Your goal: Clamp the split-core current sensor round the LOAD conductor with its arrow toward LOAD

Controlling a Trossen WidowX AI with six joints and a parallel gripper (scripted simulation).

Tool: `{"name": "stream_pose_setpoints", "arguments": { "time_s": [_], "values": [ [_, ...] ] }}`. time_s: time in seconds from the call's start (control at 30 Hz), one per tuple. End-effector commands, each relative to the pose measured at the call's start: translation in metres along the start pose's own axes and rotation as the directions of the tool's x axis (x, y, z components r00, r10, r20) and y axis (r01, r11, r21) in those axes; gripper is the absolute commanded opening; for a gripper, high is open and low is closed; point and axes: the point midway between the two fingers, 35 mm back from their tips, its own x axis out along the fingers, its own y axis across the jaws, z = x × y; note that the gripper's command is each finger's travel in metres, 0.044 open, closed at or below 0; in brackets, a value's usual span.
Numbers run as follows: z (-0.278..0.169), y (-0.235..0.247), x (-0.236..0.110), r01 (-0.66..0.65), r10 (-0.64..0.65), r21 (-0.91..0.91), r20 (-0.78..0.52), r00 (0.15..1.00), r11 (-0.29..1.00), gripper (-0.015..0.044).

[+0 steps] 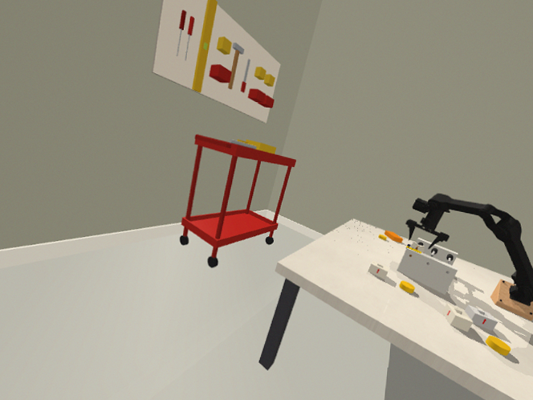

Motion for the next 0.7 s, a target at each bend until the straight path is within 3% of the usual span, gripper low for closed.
{"name": "stream_pose_setpoints", "arguments": {
  "time_s": [0.0,0.1,0.67],
  "values": [
    [-0.001,0.0,0.017,0.007,-0.007,0.001,-0.002,1.0,1.0,0.044],
    [-0.002,-0.001,0.034,0.012,-0.012,-0.002,-0.002,1.0,1.0,0.044],
    [-0.002,-0.001,0.054,0.012,-0.012,-0.002,-0.003,1.0,1.0,0.044]
  ]
}}
